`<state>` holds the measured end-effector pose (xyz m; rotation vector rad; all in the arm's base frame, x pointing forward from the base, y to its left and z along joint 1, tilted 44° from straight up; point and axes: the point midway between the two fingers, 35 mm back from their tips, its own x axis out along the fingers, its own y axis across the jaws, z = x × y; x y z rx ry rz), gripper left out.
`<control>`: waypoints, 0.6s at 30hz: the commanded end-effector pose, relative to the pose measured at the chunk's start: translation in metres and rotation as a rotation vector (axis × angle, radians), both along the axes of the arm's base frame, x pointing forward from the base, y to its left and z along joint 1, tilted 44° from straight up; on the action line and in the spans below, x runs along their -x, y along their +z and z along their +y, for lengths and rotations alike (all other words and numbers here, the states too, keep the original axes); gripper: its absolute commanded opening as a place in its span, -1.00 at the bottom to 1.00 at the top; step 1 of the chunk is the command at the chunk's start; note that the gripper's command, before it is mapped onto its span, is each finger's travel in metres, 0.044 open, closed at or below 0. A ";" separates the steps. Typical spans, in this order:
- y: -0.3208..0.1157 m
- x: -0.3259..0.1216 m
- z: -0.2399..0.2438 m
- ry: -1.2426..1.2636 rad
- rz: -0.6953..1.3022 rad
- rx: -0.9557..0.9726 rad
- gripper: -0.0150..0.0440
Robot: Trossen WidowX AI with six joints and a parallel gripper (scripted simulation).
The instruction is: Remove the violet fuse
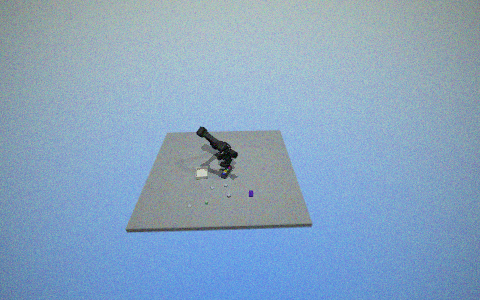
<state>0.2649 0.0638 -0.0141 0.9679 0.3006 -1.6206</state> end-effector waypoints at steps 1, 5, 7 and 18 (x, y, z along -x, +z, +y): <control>0.002 -0.001 0.003 0.001 -0.005 -0.004 -0.49; 0.004 -0.001 0.005 0.002 -0.005 -0.004 -0.49; 0.004 -0.001 0.005 0.002 -0.005 -0.004 -0.49; 0.008 -0.001 0.009 0.002 -0.004 -0.004 -0.49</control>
